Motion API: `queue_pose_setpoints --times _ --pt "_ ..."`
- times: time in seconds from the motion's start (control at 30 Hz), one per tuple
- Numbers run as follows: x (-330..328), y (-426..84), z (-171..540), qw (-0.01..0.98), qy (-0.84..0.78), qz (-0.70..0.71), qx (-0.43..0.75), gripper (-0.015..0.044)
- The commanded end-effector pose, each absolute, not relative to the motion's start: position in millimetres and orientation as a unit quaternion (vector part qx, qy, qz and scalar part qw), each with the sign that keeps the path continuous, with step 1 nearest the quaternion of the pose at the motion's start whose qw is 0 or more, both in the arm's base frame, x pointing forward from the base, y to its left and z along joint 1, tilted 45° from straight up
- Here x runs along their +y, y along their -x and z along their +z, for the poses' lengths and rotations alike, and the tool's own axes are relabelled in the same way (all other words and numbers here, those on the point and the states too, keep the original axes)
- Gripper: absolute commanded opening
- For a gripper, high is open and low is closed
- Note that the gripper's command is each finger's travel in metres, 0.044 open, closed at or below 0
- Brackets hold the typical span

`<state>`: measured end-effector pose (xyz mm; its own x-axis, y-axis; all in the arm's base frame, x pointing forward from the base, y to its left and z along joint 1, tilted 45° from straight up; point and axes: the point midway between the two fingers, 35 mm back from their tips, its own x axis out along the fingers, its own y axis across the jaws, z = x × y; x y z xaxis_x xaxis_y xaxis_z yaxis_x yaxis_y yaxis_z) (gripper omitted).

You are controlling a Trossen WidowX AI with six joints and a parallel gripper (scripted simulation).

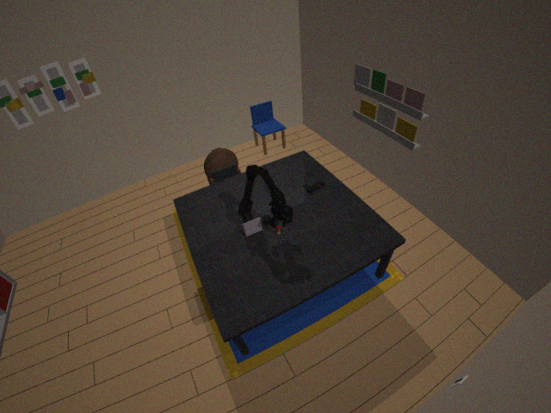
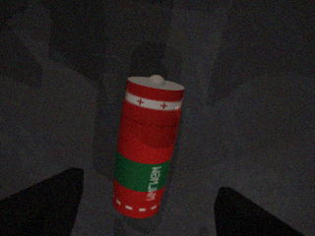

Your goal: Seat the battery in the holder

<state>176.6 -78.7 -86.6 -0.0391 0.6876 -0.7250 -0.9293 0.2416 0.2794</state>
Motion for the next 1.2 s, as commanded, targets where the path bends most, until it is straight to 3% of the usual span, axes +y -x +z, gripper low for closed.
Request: queue_pose_setpoints --times 0.0,0.7,0.87,1.17 --pt "-71 -175 -92 0.677 0.144 0.599 0.402 0.025" --pt "-48 -173 -114 0.677 0.143 0.6 0.401 0.025" --pt "-48 -173 -114 0.677 0.143 0.6 0.401 0.0118" --pt "-49 -173 -113 0.677 0.143 0.6 0.402 0.0088"
